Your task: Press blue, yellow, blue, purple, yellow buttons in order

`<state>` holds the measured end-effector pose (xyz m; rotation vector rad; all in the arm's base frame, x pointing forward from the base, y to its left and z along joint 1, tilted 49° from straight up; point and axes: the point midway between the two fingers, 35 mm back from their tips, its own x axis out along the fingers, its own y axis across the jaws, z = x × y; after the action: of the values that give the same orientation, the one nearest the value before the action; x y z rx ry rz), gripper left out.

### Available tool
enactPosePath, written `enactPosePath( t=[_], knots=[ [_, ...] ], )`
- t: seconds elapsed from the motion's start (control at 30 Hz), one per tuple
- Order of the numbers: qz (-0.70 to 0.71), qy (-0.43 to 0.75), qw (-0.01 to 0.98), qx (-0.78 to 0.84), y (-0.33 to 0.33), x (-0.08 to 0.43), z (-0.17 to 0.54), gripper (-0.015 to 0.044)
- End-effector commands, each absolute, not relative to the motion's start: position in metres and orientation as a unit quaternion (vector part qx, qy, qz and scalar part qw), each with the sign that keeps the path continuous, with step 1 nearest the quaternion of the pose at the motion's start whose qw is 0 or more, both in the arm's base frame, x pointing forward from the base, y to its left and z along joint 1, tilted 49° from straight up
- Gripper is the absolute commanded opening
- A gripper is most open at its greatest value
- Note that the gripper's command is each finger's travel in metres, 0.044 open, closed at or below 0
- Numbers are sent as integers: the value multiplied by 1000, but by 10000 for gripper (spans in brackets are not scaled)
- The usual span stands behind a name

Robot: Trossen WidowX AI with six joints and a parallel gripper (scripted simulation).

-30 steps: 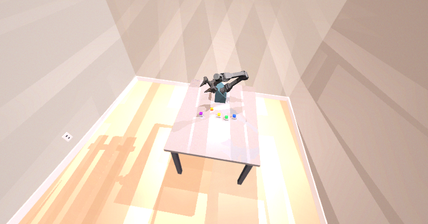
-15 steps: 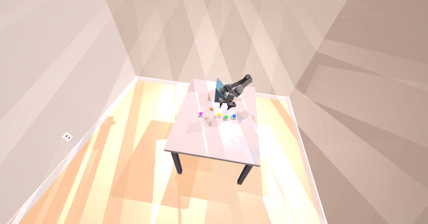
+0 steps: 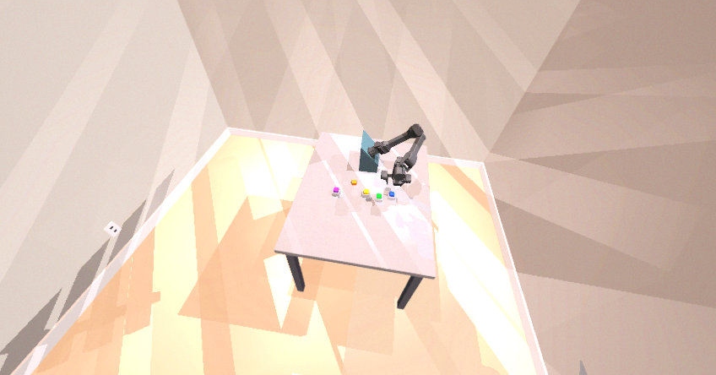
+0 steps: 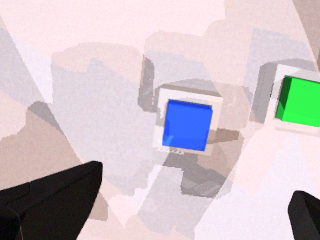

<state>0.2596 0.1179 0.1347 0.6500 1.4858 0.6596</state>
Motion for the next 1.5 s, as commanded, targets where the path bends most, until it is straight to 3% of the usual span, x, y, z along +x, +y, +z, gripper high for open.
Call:
enactPosePath(
  t=[0.0, 0.1, 0.4, 1.47],
  knots=[
    [290, 654, 636, 288, 136, 258, 121, 321],
    [292, 653, 636, 290, 163, 256, 99, 242],
    [292, 653, 636, 290, 165, 256, 97, 20],
    [293, 653, 635, 291, 191, 255, 75, 20]
  ],
)
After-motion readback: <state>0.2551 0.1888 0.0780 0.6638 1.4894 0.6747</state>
